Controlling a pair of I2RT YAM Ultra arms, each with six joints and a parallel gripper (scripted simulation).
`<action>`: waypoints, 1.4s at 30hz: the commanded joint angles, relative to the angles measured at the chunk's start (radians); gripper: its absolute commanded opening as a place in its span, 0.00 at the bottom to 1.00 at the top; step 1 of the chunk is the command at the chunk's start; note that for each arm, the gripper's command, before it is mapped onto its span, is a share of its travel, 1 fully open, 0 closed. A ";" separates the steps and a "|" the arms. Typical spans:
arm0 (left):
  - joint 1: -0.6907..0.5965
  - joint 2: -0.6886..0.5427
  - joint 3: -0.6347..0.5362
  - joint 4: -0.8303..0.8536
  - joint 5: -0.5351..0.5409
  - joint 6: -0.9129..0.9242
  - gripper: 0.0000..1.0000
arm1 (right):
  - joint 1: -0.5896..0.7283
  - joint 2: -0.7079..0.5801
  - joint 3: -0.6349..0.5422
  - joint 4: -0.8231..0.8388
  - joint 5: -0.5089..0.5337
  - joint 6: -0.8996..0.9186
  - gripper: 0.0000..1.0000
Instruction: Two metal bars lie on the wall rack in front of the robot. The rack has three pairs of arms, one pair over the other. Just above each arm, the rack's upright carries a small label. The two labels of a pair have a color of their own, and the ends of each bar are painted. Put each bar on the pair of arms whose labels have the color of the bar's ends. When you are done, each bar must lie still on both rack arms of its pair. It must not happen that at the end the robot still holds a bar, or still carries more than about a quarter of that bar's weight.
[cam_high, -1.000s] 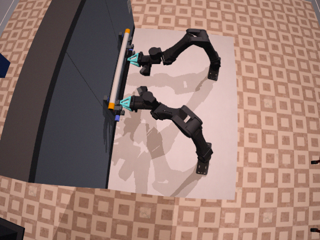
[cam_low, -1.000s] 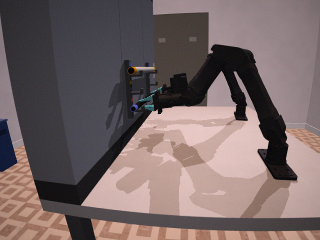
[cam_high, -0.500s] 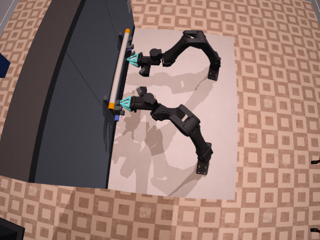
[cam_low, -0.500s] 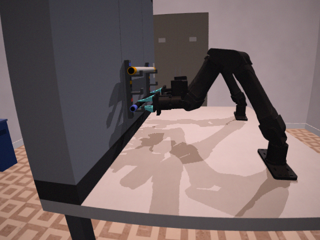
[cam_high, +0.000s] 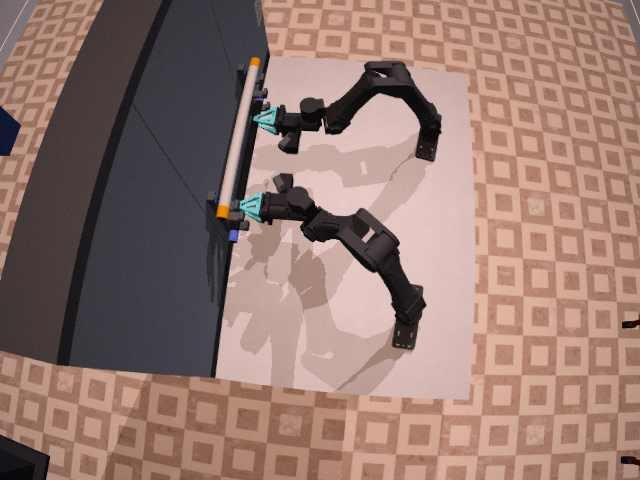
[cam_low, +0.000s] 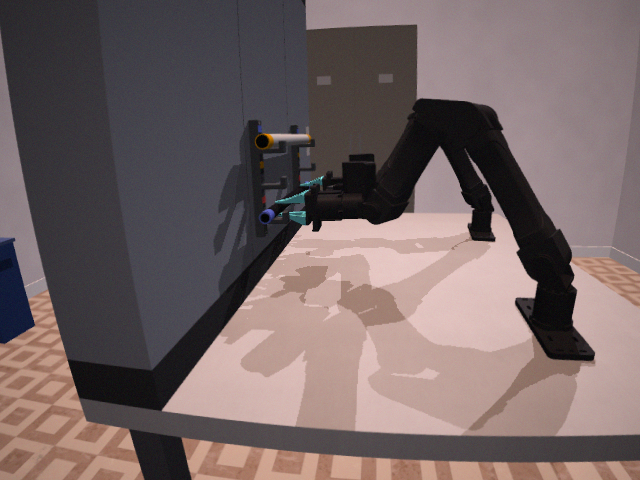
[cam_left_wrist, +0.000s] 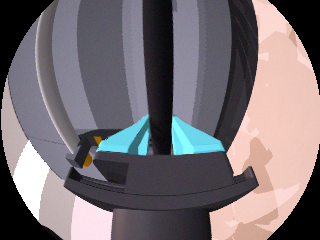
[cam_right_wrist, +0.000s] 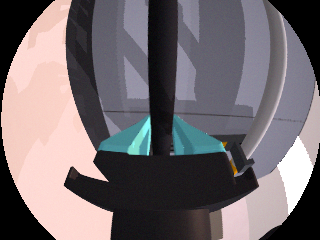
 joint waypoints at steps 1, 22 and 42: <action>0.009 0.002 -0.002 0.037 0.014 0.004 0.00 | -0.005 0.002 -0.010 0.045 -0.005 -0.003 0.00; 0.009 0.012 -0.002 0.048 0.013 0.004 0.19 | -0.005 0.012 -0.011 0.056 -0.003 -0.004 0.18; 0.009 0.013 -0.002 0.049 0.013 0.004 0.47 | -0.005 0.011 -0.011 0.054 -0.003 -0.004 0.45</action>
